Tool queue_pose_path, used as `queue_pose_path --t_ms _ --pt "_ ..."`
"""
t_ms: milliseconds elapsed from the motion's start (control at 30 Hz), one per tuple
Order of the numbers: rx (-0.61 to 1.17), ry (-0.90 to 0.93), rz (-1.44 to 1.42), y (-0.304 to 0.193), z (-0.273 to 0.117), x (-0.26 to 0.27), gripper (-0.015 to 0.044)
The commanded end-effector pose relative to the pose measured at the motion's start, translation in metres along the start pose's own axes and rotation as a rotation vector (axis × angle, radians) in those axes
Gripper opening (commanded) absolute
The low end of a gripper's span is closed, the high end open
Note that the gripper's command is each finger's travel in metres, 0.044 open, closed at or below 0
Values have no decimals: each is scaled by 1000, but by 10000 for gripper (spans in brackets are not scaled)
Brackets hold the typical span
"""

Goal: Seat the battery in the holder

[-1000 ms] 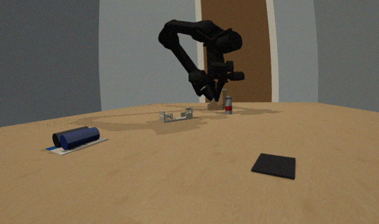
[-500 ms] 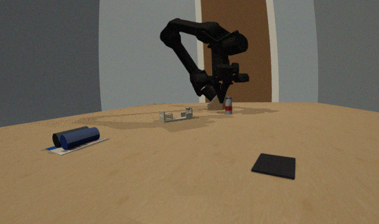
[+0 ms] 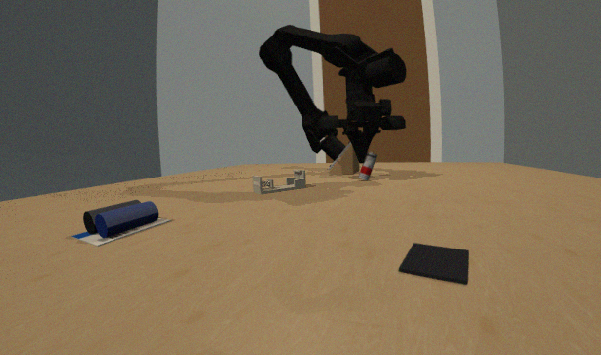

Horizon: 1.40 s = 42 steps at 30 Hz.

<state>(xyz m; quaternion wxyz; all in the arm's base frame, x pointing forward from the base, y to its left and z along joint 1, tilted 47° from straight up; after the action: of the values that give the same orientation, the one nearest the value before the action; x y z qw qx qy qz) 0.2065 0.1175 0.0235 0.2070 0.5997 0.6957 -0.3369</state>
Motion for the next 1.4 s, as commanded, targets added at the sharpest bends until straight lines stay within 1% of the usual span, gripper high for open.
queue_pose_path --t_ms 0,367,567,633,900,967,1367 --pt "0 6 3 0 0 7 0" --pt "1 5 3 -4 0 25 0" --pt "4 -1 -2 -4 0 25 0" --pt "3 1 -1 -3 -9 25 0" --pt "1 7 2 -2 -69 27 0" --pt "1 7 2 -4 -79 26 0" --pt "1 3 -1 -4 -78 26 0"
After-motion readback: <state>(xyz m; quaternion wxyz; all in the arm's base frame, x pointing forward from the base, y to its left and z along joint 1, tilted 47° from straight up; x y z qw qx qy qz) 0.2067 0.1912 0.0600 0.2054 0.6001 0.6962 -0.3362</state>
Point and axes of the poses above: the point midway between the two fingers, 35 mm back from their tips, its own z axis out along the fingers, its own x axis across the jaws, y = z × x, the point moved 10 cm from there along -z, back along the fingers, and after that the axes turned 6 degrees about z, right-handed, at the moved point
